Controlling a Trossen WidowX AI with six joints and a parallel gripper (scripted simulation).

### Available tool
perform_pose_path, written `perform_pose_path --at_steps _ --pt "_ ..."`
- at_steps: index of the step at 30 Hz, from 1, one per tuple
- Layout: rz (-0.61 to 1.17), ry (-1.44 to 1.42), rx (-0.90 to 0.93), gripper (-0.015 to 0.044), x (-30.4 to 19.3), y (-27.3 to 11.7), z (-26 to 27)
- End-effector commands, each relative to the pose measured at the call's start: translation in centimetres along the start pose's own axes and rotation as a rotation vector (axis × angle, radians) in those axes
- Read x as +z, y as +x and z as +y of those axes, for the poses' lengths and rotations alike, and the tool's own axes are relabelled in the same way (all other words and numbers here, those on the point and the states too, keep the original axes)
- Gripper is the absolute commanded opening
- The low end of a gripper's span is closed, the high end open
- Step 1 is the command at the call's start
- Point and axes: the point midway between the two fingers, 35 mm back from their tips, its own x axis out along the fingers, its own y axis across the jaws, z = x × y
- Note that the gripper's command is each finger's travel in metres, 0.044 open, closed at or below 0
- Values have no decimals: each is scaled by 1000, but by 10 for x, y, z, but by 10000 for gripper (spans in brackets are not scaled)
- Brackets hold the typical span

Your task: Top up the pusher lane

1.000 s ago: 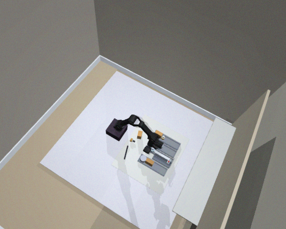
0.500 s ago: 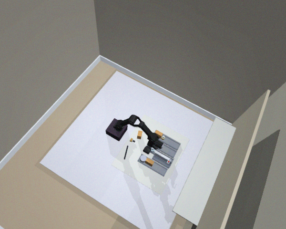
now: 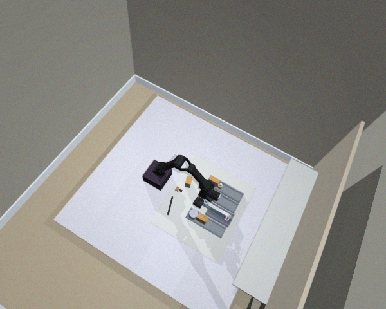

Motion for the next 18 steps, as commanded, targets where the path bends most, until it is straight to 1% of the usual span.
perform_pose_path --at_steps 1,18 --pt "-20 3 4 0 6 2 1" --pt "-20 3 4 0 5 7 1"
